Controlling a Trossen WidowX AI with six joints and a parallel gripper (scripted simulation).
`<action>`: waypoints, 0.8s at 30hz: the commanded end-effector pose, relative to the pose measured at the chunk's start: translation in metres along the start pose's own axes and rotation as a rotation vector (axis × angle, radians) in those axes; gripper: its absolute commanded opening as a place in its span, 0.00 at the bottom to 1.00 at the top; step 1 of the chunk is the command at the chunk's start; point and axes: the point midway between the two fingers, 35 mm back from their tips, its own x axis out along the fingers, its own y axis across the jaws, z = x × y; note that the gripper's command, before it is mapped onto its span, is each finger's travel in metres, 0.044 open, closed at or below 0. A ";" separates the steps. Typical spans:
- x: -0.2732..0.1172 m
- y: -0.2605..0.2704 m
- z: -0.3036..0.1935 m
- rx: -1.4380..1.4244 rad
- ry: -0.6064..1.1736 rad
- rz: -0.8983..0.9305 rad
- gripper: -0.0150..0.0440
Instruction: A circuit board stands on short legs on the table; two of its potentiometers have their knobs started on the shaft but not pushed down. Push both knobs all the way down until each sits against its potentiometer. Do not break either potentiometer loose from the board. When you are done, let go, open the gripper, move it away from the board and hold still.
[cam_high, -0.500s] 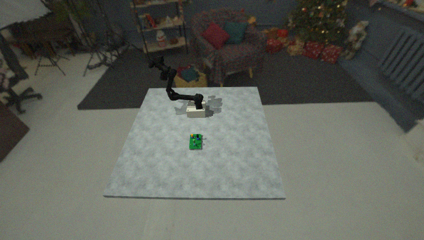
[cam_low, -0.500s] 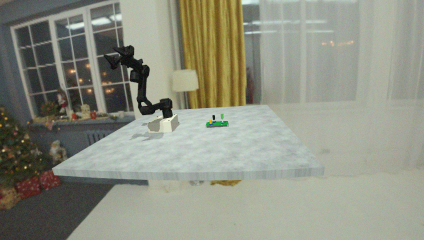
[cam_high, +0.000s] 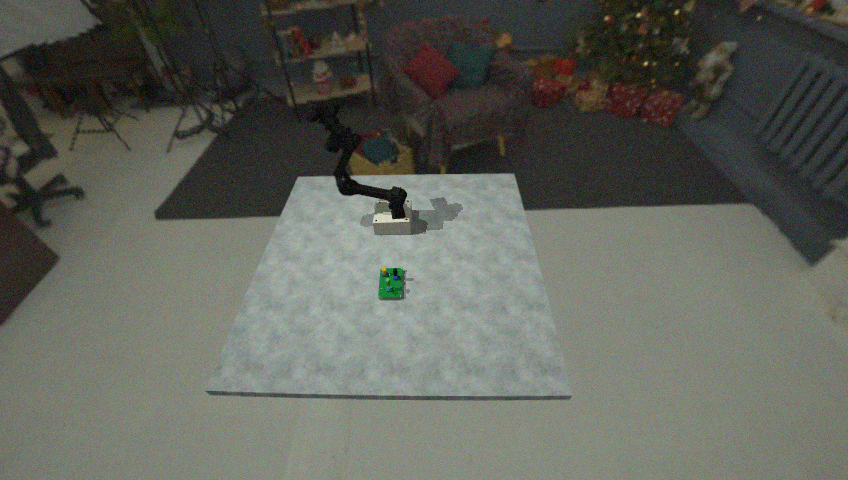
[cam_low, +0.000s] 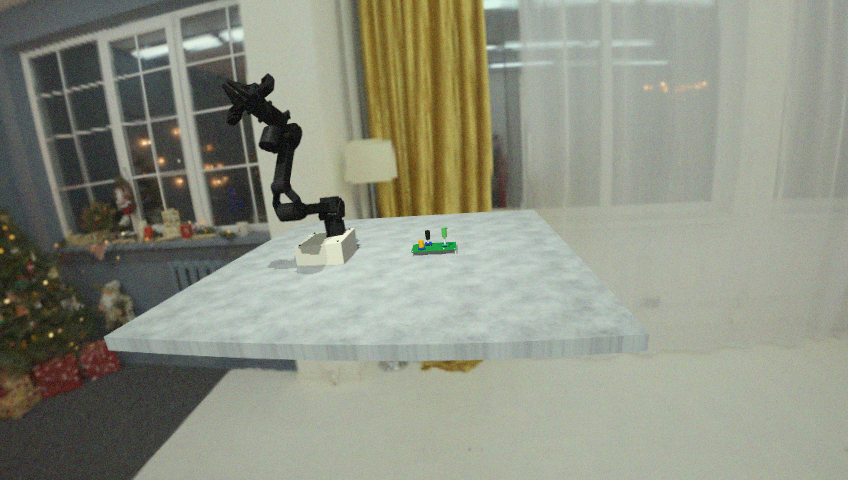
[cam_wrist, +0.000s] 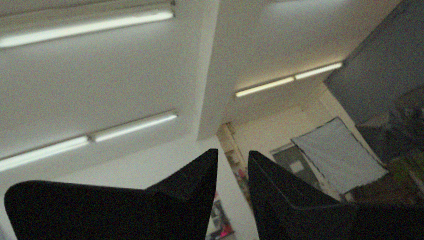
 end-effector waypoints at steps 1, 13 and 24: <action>-0.002 0.001 0.026 0.085 -0.072 0.017 0.25; -0.026 0.007 0.118 0.252 -0.324 0.088 0.25; -0.058 0.018 0.185 0.420 -0.509 0.211 0.25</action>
